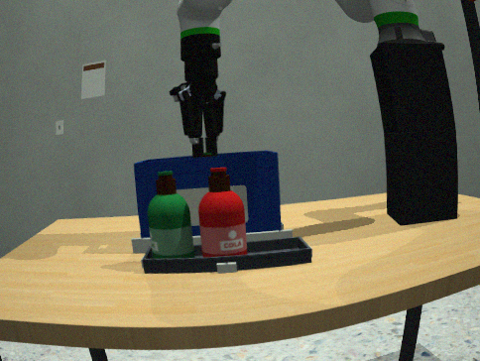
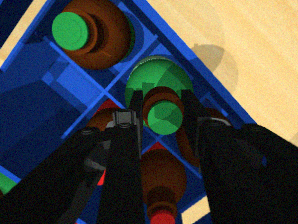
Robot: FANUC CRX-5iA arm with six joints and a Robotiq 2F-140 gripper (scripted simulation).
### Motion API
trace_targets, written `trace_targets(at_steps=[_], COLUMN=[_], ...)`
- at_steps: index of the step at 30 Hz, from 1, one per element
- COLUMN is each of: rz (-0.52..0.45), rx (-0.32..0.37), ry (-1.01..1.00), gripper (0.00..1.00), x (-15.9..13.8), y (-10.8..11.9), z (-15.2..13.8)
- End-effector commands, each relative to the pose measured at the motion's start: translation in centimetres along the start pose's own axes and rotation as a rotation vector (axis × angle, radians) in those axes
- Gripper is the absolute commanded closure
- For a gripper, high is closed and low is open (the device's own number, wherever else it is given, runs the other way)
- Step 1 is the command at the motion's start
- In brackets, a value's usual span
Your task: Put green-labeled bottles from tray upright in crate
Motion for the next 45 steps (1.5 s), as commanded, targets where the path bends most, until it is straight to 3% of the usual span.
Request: trace_targets(at_steps=[1,45], rz=[0.001,0.001], rx=[0.001,0.001], ry=[0.000,0.000], gripper=[0.90,0.90], x=[0.1,0.1], y=[0.0,-1.5], z=[-0.1,-0.1])
Point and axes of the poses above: the point where the finger pads meet when closed, its own y axis back along the fingers, its own z axis across the jaws, x = y × z, the point moved 1 cm from there along y, back along the fingers, and after that the axes turned 9 degrees about -y, right-handed, at the moved point
